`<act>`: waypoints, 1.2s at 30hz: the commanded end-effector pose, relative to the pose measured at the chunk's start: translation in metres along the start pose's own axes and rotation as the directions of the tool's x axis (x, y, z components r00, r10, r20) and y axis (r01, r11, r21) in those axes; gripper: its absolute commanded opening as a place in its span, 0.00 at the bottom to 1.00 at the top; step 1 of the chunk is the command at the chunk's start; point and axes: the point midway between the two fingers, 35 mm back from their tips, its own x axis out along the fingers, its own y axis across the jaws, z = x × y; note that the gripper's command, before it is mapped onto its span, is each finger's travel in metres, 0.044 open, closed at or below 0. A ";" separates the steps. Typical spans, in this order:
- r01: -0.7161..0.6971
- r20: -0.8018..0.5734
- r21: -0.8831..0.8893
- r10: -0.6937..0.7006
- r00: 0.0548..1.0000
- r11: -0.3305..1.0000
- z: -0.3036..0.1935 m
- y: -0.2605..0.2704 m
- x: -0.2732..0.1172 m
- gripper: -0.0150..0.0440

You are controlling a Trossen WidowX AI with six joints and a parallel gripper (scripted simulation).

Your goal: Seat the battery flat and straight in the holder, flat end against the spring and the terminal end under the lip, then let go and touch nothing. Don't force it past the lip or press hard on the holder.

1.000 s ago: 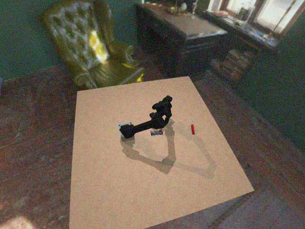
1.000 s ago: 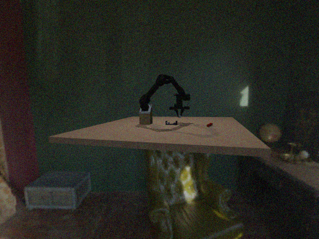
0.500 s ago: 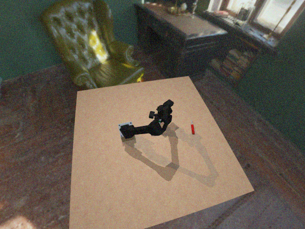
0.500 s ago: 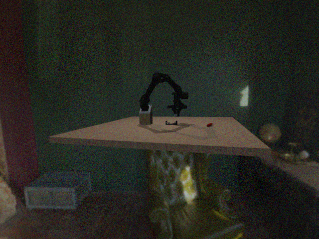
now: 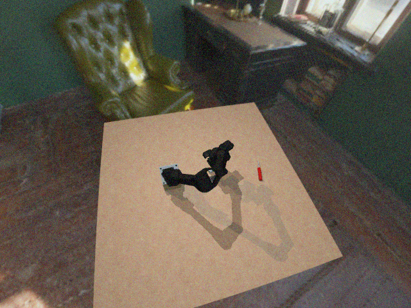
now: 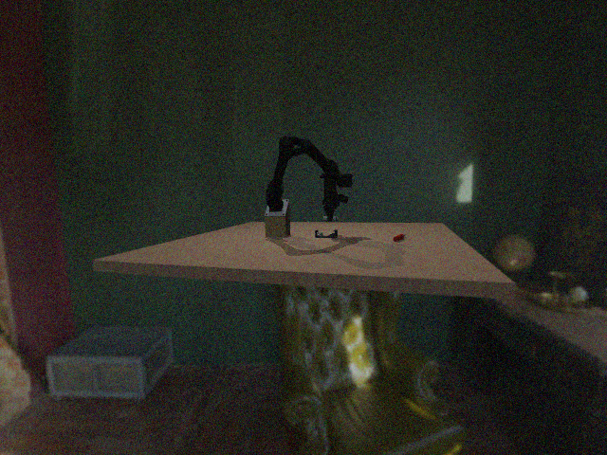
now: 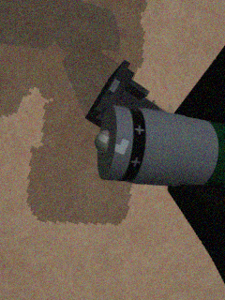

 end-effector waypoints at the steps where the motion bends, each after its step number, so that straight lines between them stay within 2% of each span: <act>1: 0.004 0.000 0.192 -0.004 1.000 0.981 -0.011 -0.008 -0.001 0.39; 5: 0.003 0.000 0.386 -0.003 1.000 0.923 -0.021 -0.016 -0.002 0.39; 7: 0.000 0.000 0.417 -0.001 1.000 0.909 -0.022 -0.017 -0.002 0.39; 13: -0.002 0.007 0.416 -0.002 1.000 0.909 -0.022 -0.017 0.000 0.39; 36: -0.032 0.234 0.394 -0.066 0.970 0.919 -0.016 -0.019 0.037 0.39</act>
